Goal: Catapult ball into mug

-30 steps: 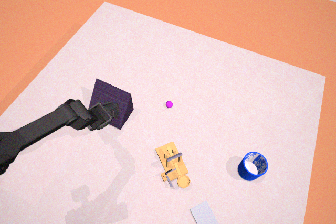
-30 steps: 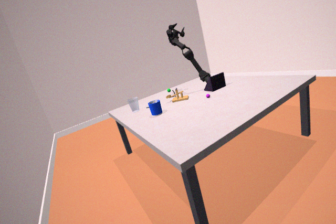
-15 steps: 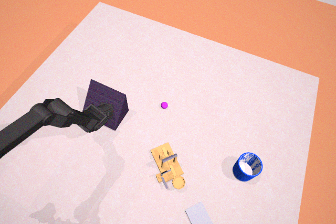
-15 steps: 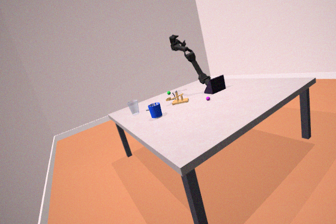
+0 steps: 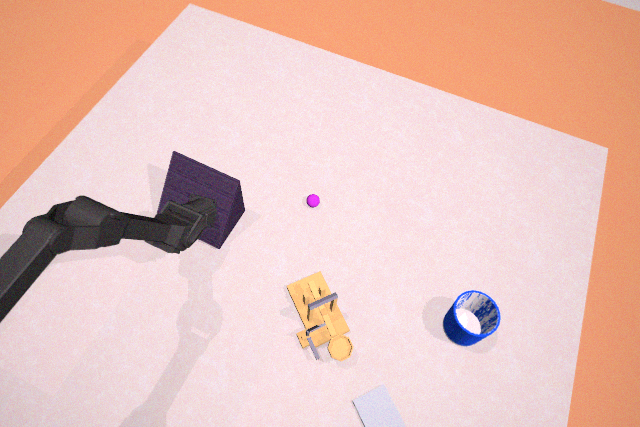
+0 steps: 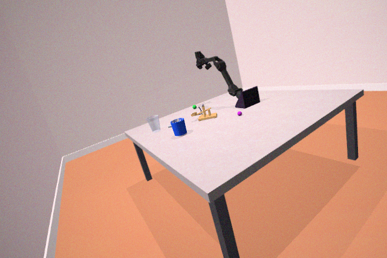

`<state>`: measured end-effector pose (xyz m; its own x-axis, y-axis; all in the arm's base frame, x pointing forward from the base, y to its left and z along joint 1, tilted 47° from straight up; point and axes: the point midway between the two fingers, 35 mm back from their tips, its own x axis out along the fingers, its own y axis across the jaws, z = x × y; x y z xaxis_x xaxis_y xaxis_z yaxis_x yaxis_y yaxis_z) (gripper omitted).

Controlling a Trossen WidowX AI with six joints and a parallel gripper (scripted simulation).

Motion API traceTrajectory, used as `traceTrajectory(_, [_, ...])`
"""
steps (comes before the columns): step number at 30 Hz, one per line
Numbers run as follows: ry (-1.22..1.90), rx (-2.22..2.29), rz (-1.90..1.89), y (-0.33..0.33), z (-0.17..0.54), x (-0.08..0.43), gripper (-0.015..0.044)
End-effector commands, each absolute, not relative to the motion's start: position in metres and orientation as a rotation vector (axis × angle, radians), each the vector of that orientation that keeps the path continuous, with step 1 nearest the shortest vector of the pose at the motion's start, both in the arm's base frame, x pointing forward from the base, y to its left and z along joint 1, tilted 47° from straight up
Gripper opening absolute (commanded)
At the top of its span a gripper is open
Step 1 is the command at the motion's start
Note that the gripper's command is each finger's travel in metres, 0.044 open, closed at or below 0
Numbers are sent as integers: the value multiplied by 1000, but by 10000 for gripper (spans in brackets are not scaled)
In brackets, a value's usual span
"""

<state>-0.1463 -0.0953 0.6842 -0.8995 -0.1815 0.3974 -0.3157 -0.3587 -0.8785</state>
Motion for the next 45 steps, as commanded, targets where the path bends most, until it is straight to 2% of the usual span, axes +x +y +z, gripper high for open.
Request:
traceTrajectory(1, [-1740, 772, 2532, -133, 672, -140, 440])
traceTrajectory(12, [-1784, 1035, 2857, -238, 628, -95, 440])
traceTrajectory(25, [-1878, 1252, 3254, -326, 555, 8, 440])
traceTrajectory(35, [-2082, 1339, 3507, -352, 482, 113, 440])
traceTrajectory(41, [-2338, 1367, 3565, -347, 432, 178, 440])
traceTrajectory(45, [-2447, 1216, 3671, -334, 395, 217, 440])
